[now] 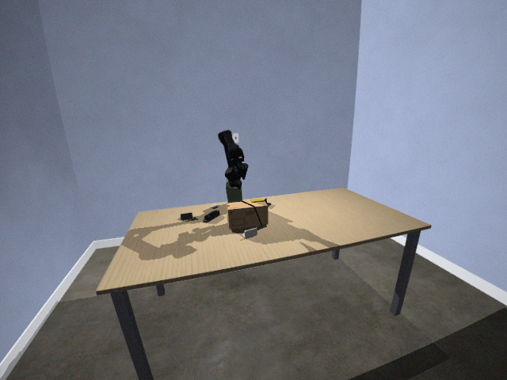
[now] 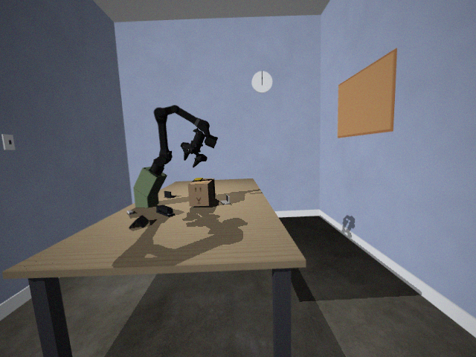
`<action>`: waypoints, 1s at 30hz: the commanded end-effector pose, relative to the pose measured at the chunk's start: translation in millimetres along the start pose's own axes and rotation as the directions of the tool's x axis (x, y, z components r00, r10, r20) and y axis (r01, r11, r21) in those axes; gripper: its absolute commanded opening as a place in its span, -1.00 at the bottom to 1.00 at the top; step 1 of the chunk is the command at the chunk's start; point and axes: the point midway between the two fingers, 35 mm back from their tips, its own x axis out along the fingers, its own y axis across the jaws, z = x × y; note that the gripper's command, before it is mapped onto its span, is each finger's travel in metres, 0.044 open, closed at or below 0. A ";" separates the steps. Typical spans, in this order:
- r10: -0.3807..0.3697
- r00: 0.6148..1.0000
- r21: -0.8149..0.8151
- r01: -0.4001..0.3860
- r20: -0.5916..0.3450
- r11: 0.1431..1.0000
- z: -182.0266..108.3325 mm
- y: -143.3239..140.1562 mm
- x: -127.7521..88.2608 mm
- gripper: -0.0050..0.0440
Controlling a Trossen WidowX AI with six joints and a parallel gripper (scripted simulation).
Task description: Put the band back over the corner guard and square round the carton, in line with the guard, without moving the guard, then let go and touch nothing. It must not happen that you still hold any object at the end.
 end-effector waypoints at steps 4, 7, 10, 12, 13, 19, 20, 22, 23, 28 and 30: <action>0.000 1.000 0.000 0.000 0.000 1.000 0.0 0.0 0.0 0.84; 0.000 1.000 0.000 0.000 0.000 1.000 0.0 0.0 0.0 0.84; 0.000 1.000 0.000 0.000 0.000 1.000 0.0 0.0 0.0 0.84; 0.000 1.000 0.000 0.000 0.000 1.000 0.0 0.0 0.0 0.84; 0.000 1.000 0.000 0.000 0.000 1.000 0.0 0.0 0.0 0.84; 0.014 1.000 -0.072 -0.014 0.003 0.997 0.0 1.2 2.0 0.63; 0.032 0.999 -0.160 -0.030 0.006 0.987 -0.1 2.8 4.4 0.53; 0.075 0.997 -0.333 -0.067 0.012 0.941 -0.4 6.6 10.2 0.33; 0.088 0.996 -0.379 -0.076 0.014 0.922 -0.5 7.7 11.8 0.23; 0.136 0.991 -0.588 -0.100 0.017 0.803 -1.3 11.9 17.8 -0.26; 0.155 0.988 -0.662 -0.105 0.018 0.742 -1.6 13.5 20.0 -0.32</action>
